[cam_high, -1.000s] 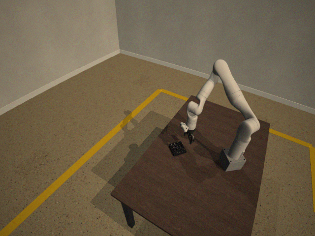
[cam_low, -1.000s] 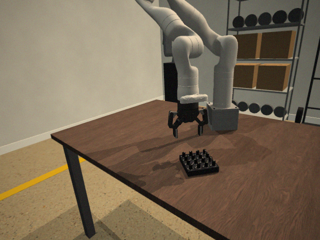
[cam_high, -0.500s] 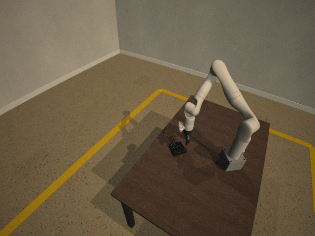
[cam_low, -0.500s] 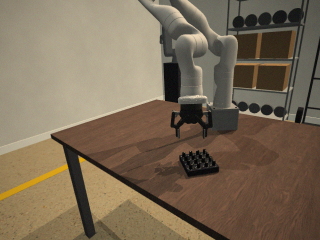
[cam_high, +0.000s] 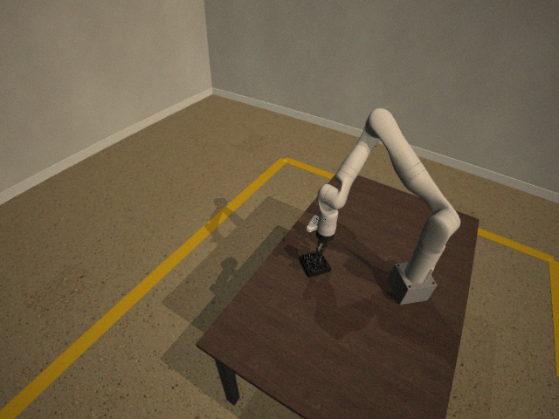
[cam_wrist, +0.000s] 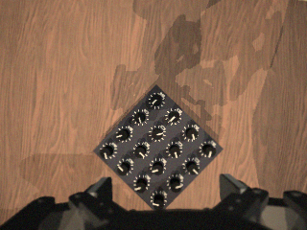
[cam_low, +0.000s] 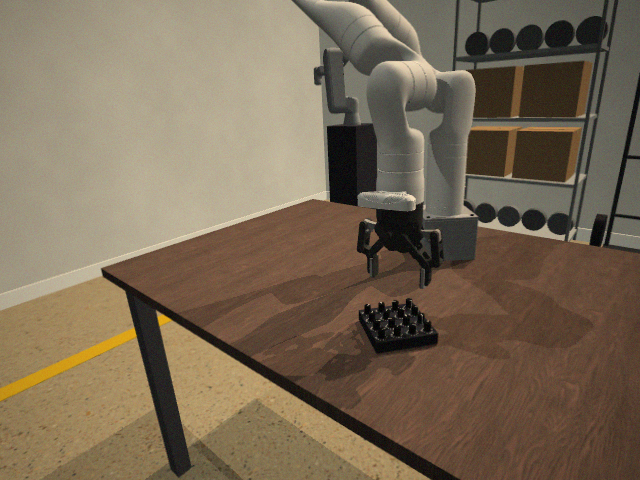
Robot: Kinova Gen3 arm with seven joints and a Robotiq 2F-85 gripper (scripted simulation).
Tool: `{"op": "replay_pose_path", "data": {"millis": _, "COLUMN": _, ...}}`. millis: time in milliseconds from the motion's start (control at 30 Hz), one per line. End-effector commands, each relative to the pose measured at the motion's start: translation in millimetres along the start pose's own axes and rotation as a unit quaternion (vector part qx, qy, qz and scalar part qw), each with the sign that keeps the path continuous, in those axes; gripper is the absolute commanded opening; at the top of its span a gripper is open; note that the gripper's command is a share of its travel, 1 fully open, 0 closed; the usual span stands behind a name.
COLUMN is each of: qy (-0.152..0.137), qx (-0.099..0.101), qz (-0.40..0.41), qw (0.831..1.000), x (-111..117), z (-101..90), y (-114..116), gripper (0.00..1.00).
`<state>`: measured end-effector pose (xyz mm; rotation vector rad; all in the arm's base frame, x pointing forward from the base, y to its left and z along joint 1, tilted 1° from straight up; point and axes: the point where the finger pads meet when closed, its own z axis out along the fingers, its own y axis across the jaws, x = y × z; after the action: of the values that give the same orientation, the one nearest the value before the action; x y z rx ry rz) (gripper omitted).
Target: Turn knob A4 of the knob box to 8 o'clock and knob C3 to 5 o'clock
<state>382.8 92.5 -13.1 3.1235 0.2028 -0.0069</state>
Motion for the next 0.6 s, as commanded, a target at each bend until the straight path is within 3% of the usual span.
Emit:
{"op": "replay_pose_path", "data": {"millis": 0, "qy": 0.003, "qx": -0.001, "qz": 0.023, "qw": 1.0, "x": 4.0, "z": -2.0, "y": -11.0, "gripper": 1.0}}
{"op": "replay_pose_path", "data": {"millis": 333, "qy": 0.004, "qx": 0.001, "qz": 0.171, "qw": 0.985, "x": 14.9, "z": -7.8, "y": -41.3, "gripper": 1.0}}
{"op": "replay_pose_path", "data": {"millis": 567, "qy": 0.005, "qx": 0.002, "qz": 0.221, "qw": 0.975, "x": 18.1, "z": -10.0, "y": -52.0, "gripper": 1.0}}
